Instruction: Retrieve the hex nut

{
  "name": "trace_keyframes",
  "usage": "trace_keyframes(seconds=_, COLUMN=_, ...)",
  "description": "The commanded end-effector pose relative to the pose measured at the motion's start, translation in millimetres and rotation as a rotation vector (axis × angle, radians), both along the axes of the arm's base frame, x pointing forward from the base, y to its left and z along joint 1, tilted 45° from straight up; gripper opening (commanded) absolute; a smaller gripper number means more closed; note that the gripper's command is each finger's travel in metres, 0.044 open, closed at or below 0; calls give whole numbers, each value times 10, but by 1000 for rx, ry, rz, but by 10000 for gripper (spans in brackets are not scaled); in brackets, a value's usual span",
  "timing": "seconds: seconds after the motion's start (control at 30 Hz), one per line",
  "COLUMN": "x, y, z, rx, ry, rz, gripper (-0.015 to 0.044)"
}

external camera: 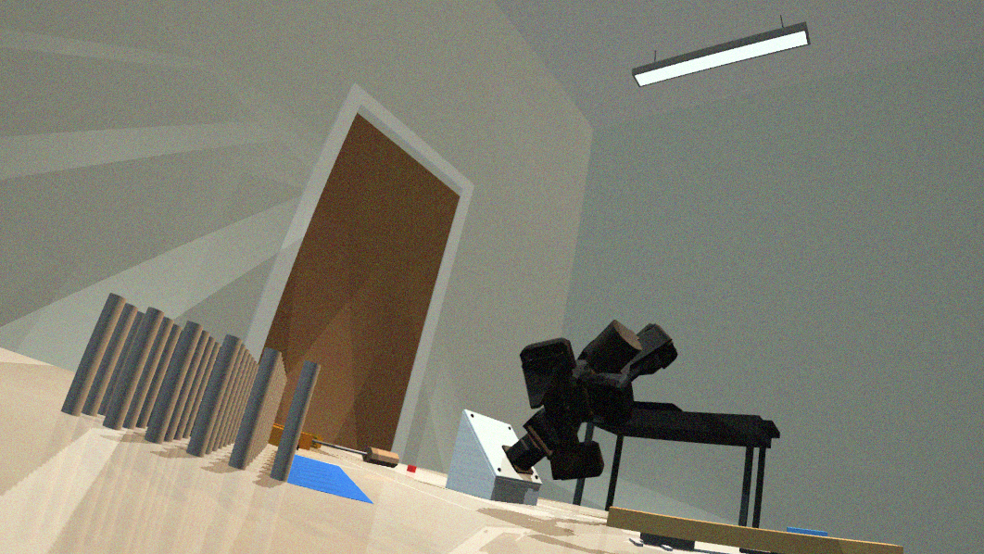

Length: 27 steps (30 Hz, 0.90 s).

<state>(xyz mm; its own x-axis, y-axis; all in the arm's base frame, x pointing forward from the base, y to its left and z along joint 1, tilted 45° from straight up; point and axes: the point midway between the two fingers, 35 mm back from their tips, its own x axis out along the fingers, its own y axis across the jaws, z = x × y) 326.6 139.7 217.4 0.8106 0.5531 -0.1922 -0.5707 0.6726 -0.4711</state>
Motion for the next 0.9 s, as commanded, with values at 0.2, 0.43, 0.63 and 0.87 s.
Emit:
trace_keyframes(seconds=0.2, x=600, y=-1342, z=-789, rx=443, ry=459, rz=-616, gripper=440)
trace_keyframes(seconds=0.43, x=634, y=-2025, z=-1173, rx=709, ry=594, rz=-925, gripper=440)
trace_keyframes(seconds=0.63, x=634, y=-2026, z=-1173, rx=710, ry=594, rz=-926, gripper=440)
trace_keyframes(seconds=0.87, x=634, y=-2026, z=-1173, rx=710, ry=594, rz=-926, gripper=440)
